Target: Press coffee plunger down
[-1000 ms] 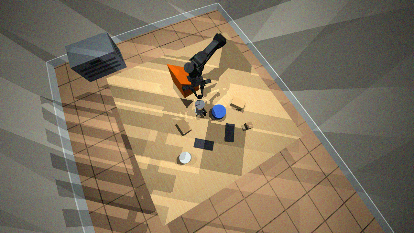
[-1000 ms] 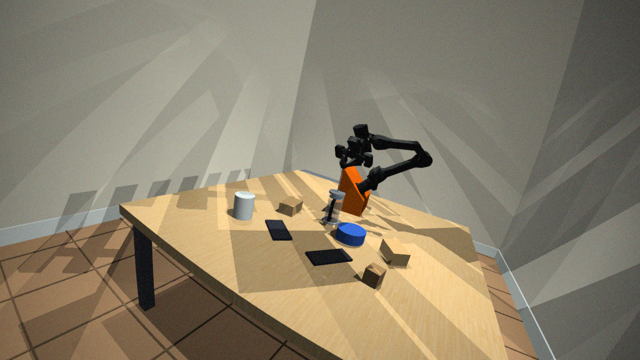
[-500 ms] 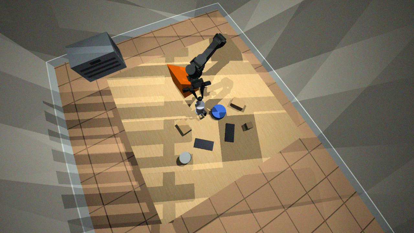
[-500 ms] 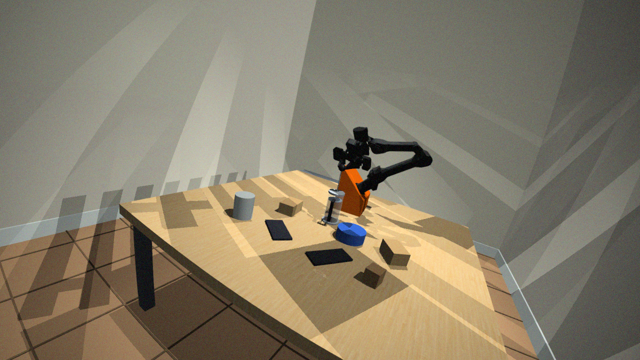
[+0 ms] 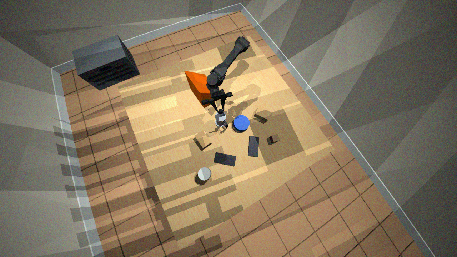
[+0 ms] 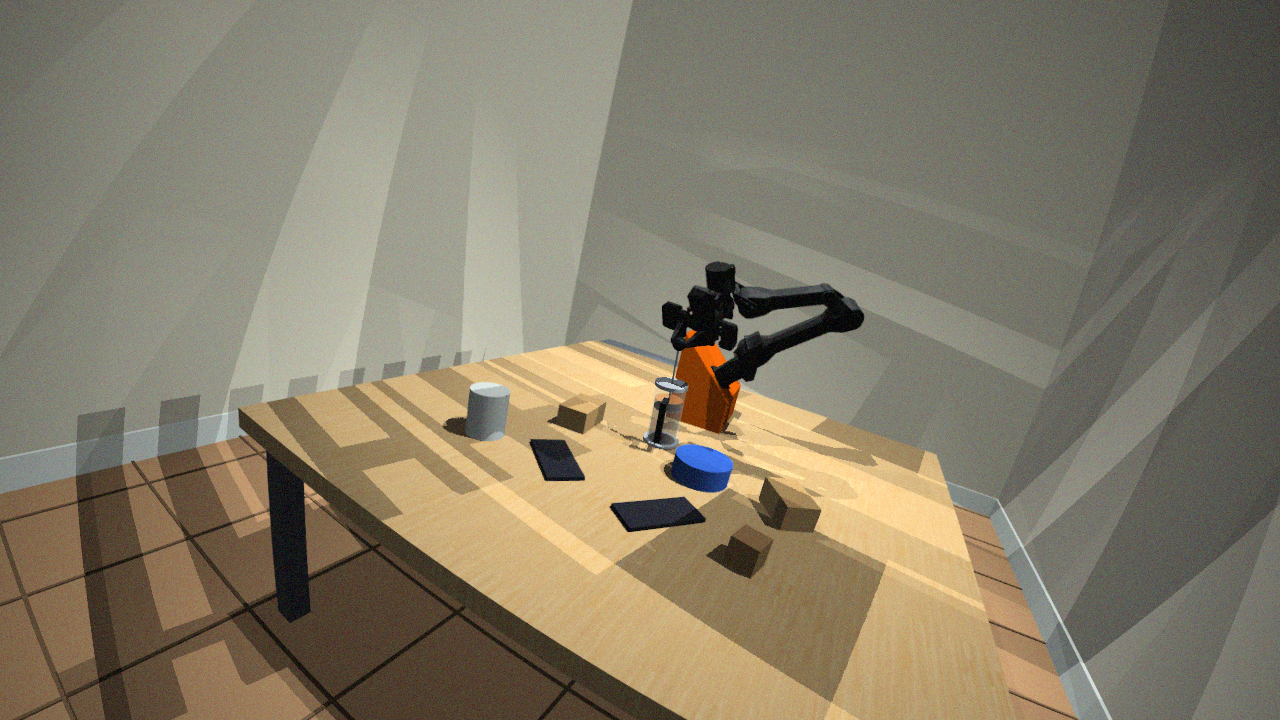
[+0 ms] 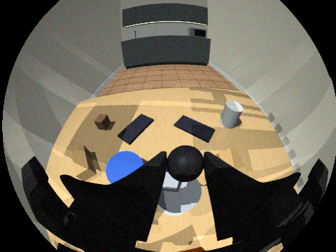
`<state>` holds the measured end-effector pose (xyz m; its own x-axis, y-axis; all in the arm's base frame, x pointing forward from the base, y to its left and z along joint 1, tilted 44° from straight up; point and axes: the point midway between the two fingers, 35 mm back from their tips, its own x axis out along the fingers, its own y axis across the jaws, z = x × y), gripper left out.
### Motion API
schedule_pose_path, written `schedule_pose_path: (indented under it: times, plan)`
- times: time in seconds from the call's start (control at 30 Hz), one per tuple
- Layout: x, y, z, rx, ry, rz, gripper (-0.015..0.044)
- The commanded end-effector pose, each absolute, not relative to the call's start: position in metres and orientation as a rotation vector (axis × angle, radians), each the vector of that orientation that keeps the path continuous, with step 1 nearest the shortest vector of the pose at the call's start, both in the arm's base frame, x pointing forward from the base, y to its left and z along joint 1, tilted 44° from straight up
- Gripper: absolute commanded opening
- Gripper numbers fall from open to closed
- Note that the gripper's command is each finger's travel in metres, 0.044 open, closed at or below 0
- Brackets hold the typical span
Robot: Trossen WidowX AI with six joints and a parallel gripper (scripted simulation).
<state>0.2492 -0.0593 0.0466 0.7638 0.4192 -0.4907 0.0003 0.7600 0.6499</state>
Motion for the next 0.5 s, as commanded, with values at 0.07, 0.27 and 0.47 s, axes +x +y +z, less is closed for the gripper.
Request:
schedule_pose_path:
  times: [0.07, 0.27, 0.47]
  plan:
    - [0.241, -0.045, 0.025, 0.697, 0.720, 0.241, 0.0129]
    - [0.240, -0.038, 0.017, 0.698, 0.719, 0.241, 0.0129]
    - [0.240, -0.031, 0.010, 0.699, 0.717, 0.241, 0.0129]
